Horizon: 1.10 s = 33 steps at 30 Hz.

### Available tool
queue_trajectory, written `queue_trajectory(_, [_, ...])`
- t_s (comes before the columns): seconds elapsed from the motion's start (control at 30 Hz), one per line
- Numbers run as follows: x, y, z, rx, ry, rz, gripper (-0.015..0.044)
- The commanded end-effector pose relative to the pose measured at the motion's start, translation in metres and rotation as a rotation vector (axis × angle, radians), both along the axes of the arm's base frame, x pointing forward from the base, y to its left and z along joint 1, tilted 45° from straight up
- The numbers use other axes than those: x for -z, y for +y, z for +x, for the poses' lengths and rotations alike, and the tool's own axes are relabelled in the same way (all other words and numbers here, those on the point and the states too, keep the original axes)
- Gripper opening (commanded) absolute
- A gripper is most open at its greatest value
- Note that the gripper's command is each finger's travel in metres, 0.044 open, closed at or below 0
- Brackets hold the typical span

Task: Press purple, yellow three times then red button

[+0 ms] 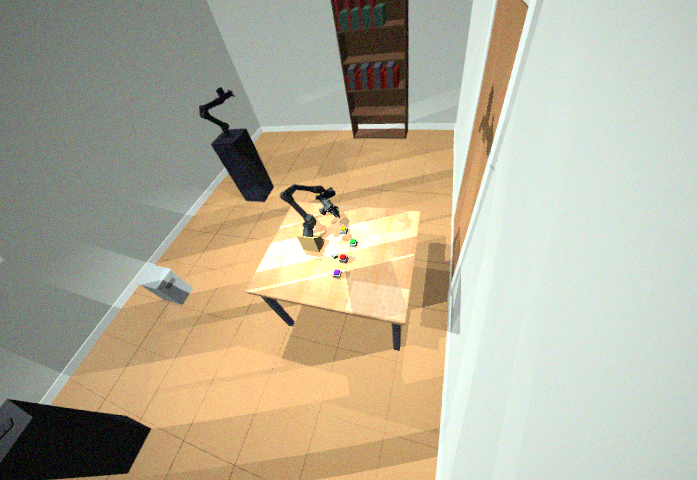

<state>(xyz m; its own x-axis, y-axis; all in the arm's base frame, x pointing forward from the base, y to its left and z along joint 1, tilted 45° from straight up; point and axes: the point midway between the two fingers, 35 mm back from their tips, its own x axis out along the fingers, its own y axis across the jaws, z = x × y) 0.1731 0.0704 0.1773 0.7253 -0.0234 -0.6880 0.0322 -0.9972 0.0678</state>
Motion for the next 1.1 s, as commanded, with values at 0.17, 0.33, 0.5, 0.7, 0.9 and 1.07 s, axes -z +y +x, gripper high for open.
queue_trajectory(0.17, [0.011, -0.004, 0.023, 0.265, 0.154, 0.111, 0.0400])
queue_trajectory(0.33, [0.030, -0.017, 0.052, 0.598, 0.312, 0.252, 0.0400])
queue_trajectory(0.5, [0.056, -0.040, 0.083, 0.960, 0.458, 0.406, 0.0400])
queue_trajectory(0.7, [0.098, -0.080, 0.113, 1.419, 0.622, 0.598, 0.0400])
queue_trajectory(0.9, [0.149, -0.133, 0.130, 1.908, 0.770, 0.809, 0.0400])
queue_trajectory(1.07, [0.197, -0.182, 0.129, 2.328, 0.891, 0.997, 0.0400])
